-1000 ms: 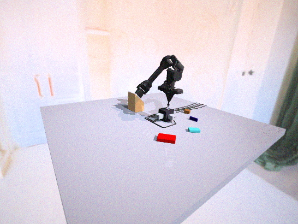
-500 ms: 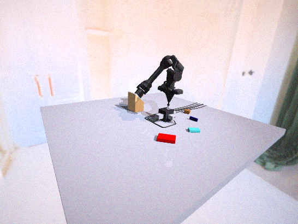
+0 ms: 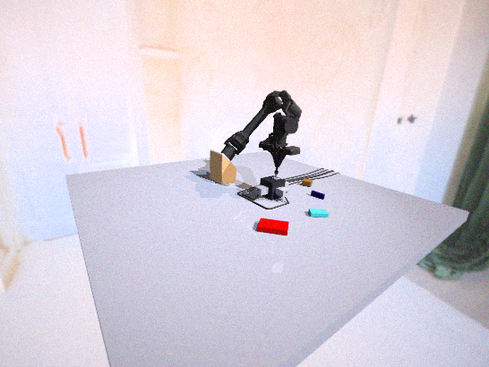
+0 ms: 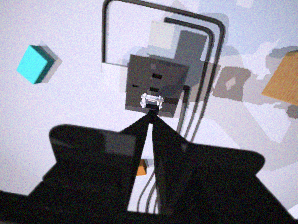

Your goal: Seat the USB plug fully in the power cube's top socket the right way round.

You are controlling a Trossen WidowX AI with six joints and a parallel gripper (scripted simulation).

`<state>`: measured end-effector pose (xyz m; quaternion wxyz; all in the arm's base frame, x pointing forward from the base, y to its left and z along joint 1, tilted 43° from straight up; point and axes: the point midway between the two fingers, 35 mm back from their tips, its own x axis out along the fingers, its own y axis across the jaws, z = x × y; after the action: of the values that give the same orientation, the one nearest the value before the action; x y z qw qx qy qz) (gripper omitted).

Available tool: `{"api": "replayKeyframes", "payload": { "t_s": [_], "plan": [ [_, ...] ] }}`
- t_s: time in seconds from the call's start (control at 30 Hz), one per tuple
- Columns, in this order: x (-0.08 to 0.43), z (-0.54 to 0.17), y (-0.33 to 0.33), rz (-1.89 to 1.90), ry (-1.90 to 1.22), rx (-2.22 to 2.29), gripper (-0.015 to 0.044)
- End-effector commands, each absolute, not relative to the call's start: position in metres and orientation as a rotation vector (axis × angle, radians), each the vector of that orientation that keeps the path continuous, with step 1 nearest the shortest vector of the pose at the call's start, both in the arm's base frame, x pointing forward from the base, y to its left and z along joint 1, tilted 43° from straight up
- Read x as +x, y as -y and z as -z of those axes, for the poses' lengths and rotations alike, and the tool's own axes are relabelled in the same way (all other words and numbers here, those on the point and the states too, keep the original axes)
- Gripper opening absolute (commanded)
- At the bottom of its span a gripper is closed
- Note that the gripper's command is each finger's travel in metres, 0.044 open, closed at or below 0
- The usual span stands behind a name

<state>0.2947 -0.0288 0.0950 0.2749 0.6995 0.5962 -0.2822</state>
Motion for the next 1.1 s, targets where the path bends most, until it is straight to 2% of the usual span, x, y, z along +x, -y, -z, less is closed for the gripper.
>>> {"api": "replayKeyframes", "payload": {
  "t_s": [0.0, 1.07],
  "plan": [
    [0.2951, -0.0949, 0.0280, 0.761, -1.601, 1.889, 0.0000],
    [0.2951, -0.0929, 0.0245, 0.771, -1.602, 1.903, 0.0000]
  ]
}}
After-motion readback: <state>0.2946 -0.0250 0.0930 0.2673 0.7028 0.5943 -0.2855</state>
